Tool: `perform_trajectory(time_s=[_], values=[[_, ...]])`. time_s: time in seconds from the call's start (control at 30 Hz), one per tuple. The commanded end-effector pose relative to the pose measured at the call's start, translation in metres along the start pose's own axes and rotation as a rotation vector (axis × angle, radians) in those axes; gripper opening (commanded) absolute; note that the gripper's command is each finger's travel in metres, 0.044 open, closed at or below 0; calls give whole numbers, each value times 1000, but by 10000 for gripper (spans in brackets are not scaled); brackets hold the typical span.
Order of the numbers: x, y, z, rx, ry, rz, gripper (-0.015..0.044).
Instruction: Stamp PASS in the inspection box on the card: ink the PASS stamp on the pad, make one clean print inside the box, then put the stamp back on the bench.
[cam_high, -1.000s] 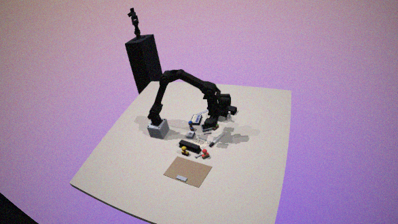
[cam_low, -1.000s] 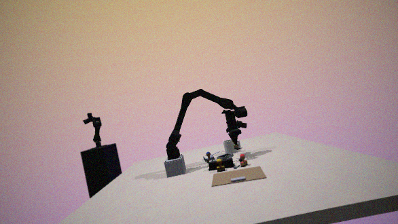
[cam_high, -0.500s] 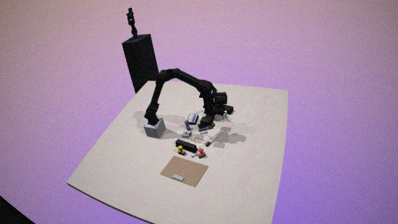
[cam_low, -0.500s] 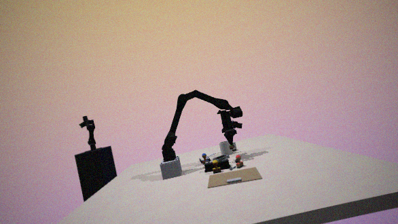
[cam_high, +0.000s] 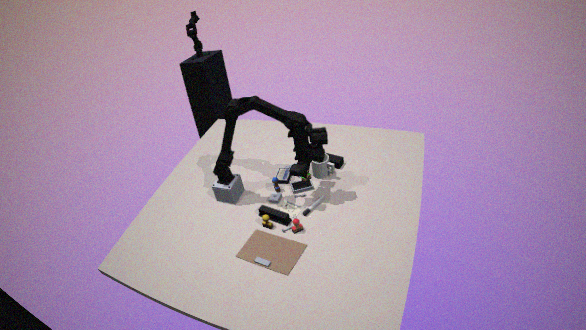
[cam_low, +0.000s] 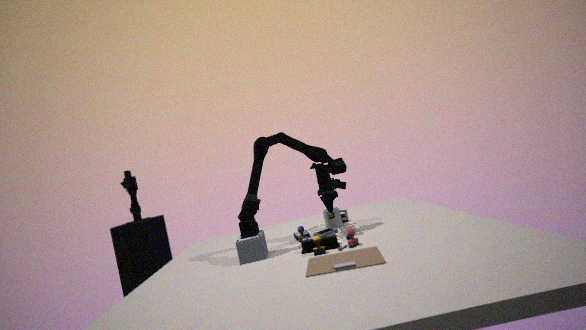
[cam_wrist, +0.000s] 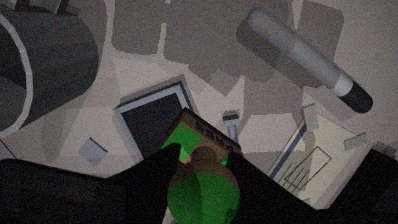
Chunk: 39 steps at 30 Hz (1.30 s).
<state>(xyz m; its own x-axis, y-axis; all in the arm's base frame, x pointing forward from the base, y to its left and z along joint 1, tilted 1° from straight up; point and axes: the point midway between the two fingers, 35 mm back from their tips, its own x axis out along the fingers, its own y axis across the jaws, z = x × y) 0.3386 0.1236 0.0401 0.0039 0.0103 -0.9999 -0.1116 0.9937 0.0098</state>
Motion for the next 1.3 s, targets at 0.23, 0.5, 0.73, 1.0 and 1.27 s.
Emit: perform_trajectory(time_s=[0.23,0.5,0.73,1.0,1.27], values=[[1,26,-38,4,0,7,0],[5,26,-38,3,0,6,0],[9,26,-38,3,-1,6,0],[15,26,-37,2,-1,6,0],[20,26,-37,2,-1,6,0]])
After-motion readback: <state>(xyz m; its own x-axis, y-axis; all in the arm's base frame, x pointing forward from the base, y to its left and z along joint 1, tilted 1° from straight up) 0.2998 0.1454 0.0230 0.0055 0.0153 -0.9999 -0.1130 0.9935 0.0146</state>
